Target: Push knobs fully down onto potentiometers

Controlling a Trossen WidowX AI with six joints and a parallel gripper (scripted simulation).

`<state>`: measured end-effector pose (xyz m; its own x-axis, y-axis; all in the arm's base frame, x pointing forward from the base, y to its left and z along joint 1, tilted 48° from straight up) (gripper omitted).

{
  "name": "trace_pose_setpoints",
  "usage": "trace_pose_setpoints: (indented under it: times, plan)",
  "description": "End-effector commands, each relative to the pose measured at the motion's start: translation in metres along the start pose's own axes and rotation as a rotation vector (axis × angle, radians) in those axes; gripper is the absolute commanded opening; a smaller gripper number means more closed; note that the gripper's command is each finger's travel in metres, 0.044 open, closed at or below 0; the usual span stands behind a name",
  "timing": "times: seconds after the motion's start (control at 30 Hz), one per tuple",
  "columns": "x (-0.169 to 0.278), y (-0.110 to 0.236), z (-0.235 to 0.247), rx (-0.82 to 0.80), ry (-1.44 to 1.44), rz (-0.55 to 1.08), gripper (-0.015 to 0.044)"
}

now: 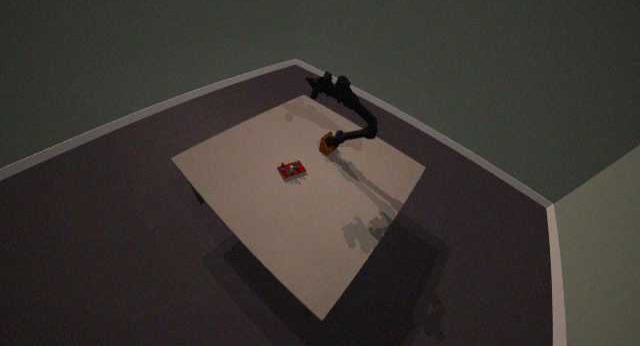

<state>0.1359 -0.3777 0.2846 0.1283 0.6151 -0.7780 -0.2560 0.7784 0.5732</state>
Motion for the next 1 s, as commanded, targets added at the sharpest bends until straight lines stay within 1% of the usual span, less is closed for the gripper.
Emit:
trace_pose_setpoints:
  times: [0.0,0.47,0.97]
  plan:
    - [0.025,-0.014,0.014,-0.045,0.102,0.122,0.0]
    - [0.103,-0.037,0.056,-0.221,0.368,0.479,0.0]
    - [0.188,-0.037,0.091,-0.454,0.615,0.857,0.0]
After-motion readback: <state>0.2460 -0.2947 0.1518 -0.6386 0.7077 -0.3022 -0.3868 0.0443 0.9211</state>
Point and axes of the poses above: the point midway between the two fingers, 35 mm back from their tips, its own y axis back along the fingers, its own z axis across the jaws, x = y × z, the point moved 6 cm from there along y, back along the fingers, and after that the axes turned 14 degrees about -y, right-handed, at the moved point
